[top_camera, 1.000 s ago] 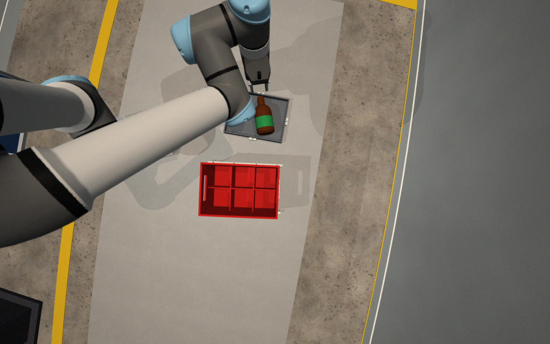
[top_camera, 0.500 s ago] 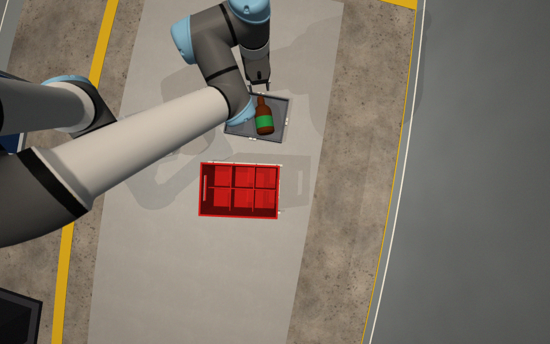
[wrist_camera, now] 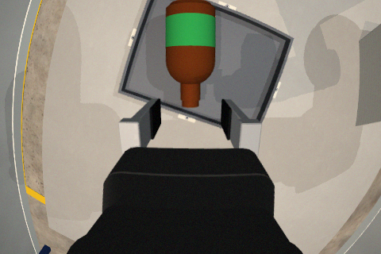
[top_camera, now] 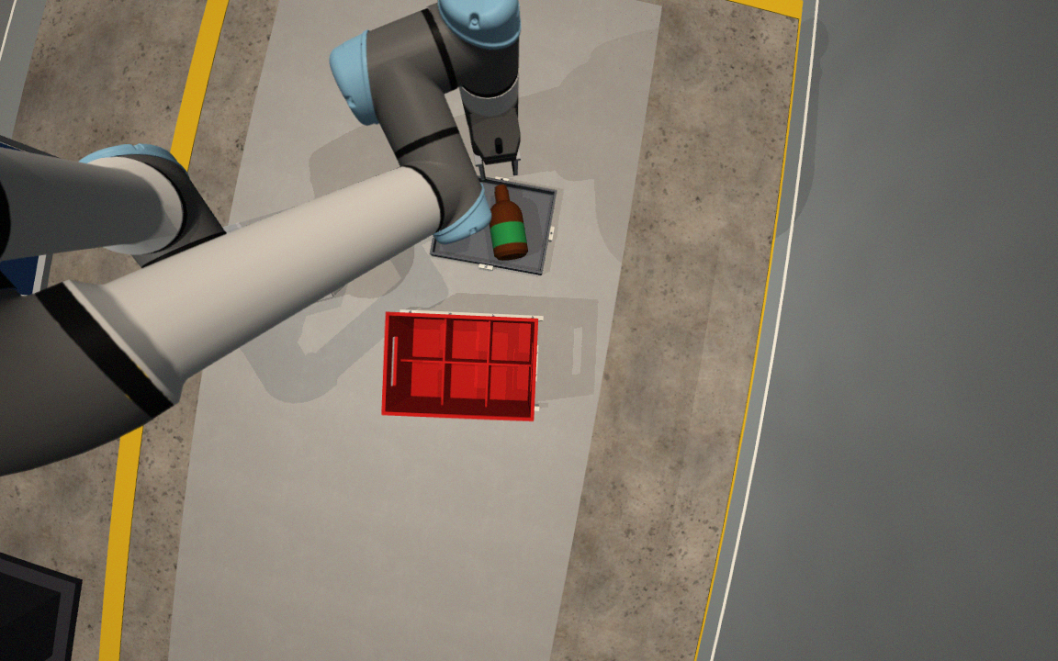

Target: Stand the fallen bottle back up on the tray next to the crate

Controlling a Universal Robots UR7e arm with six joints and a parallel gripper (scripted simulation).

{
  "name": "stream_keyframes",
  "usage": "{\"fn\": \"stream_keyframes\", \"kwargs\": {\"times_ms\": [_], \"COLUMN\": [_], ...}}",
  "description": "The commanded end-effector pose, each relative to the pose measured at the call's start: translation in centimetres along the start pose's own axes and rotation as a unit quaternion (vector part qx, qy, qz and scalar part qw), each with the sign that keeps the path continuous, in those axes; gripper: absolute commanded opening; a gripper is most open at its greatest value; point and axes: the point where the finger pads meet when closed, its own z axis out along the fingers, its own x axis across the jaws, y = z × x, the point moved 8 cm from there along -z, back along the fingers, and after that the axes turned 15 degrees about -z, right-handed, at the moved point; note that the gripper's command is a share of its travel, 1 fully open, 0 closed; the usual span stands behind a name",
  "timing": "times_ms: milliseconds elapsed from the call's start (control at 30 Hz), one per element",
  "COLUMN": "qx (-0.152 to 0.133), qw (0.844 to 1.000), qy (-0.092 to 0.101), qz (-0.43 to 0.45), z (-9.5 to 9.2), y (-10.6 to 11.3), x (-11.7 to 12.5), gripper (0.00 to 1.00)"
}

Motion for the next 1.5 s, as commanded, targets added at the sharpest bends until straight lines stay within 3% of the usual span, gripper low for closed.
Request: {"fn": "stream_keyframes", "kwargs": {"times_ms": [0, 267, 1133, 1467], "qx": [0.000, 0.000, 0.000, 0.000], "qw": [1.000, 1.000, 1.000, 1.000], "qy": [-0.001, -0.001, -0.001, -0.001], "qz": [0.000, 0.000, 0.000, 0.000], "z": [0.5, 1.9, 9.7, 11.0], "y": [0.0, 0.0, 0.0, 0.0], "x": [0.0, -0.1, -0.2, -0.2], "gripper": [1.00, 1.00, 1.00, 1.00]}}
